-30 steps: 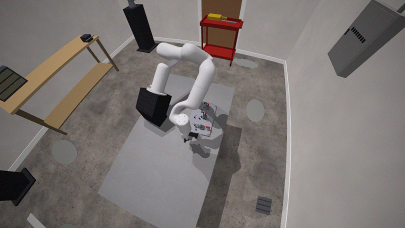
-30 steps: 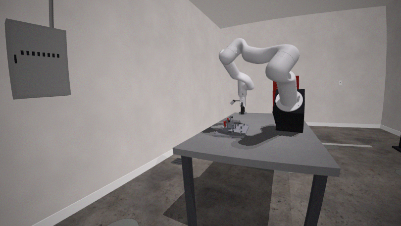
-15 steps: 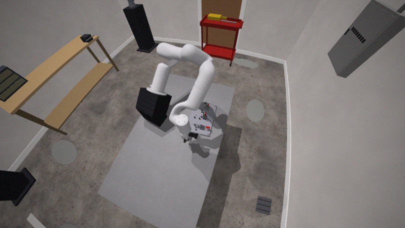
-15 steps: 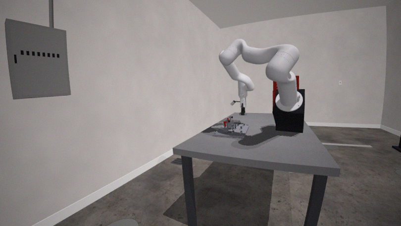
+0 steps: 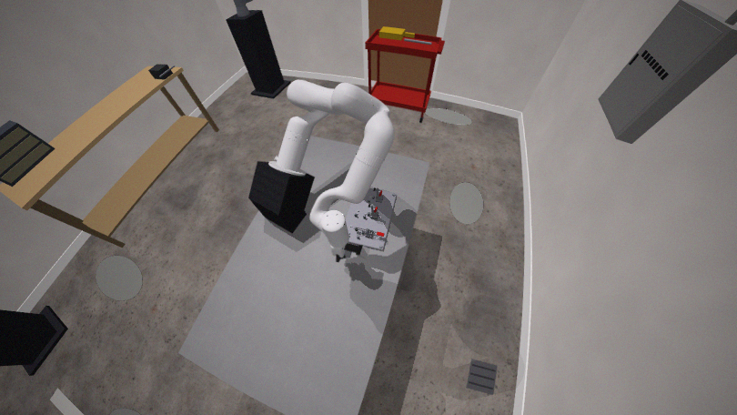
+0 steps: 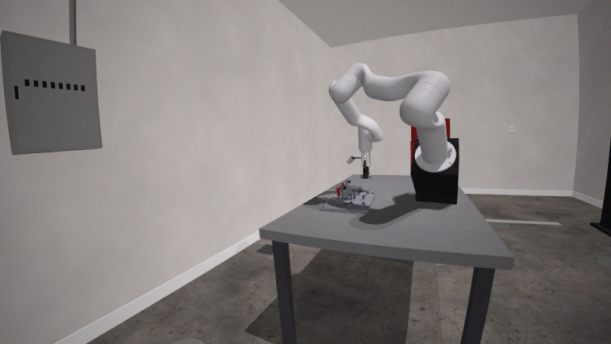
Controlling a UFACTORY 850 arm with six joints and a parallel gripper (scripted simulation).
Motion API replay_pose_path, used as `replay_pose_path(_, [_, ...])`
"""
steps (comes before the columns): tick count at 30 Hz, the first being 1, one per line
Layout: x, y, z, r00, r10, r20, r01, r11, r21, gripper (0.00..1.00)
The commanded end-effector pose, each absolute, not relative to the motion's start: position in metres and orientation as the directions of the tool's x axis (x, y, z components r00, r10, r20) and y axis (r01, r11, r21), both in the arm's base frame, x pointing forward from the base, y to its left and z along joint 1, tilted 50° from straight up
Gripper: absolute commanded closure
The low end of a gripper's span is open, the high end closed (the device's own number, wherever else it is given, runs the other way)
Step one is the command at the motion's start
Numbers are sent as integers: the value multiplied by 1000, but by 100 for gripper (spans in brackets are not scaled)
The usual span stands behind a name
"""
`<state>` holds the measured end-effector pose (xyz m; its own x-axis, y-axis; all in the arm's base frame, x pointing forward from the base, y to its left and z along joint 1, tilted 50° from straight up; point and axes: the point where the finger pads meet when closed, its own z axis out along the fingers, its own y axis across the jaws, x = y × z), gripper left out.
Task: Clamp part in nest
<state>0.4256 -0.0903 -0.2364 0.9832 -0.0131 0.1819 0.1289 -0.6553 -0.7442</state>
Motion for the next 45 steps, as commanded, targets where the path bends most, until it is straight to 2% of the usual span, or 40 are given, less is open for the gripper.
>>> replay_pose_path(1, [426, -91, -236, 983, -14, 183, 129, -656, -743, 100])
replay_pose_path(27, [425, -86, -231, 983, -14, 183, 129, -656, -743, 100])
replay_pose_path(45, [416, -33, -175, 983, -14, 183, 129, -656, -743, 100])
